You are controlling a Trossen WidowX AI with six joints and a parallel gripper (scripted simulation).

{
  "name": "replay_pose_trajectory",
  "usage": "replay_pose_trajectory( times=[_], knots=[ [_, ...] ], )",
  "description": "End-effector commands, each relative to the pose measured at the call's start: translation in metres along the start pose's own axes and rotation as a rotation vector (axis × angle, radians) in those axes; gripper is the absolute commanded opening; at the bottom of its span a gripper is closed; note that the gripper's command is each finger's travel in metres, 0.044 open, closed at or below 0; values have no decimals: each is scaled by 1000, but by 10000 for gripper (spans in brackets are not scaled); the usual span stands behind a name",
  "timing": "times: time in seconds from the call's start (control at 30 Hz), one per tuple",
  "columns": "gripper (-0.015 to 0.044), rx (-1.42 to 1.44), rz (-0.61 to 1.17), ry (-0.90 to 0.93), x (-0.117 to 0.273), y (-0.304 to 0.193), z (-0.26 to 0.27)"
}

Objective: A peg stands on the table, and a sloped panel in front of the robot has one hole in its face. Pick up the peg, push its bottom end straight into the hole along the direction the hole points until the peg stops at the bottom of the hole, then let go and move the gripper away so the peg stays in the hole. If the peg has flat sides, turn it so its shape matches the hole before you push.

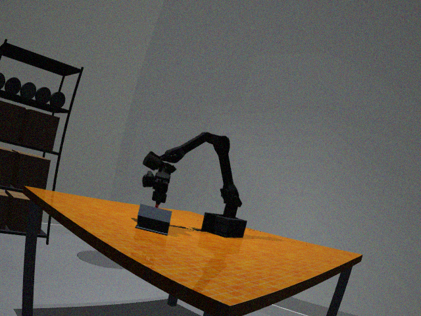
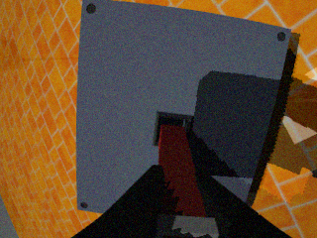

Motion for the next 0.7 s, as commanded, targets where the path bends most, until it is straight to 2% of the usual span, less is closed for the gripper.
replay_pose_trajectory(
  times=[0.0, 0.67],
  knots=[
    [0, -3, 0, -1, -2, 0, -1],
    [0, -3, 0, 0, -11, 0, -1]
  ],
)
Point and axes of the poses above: the point midway between the two fingers, 35 mm back from their tips, its own x axis back along the fingers, its own z axis across the jaws, y = z × x, the point moved 2 cm from there along x, back along the fingers, and after that the axes turned 11 degrees about -x, right-handed, at the moved point
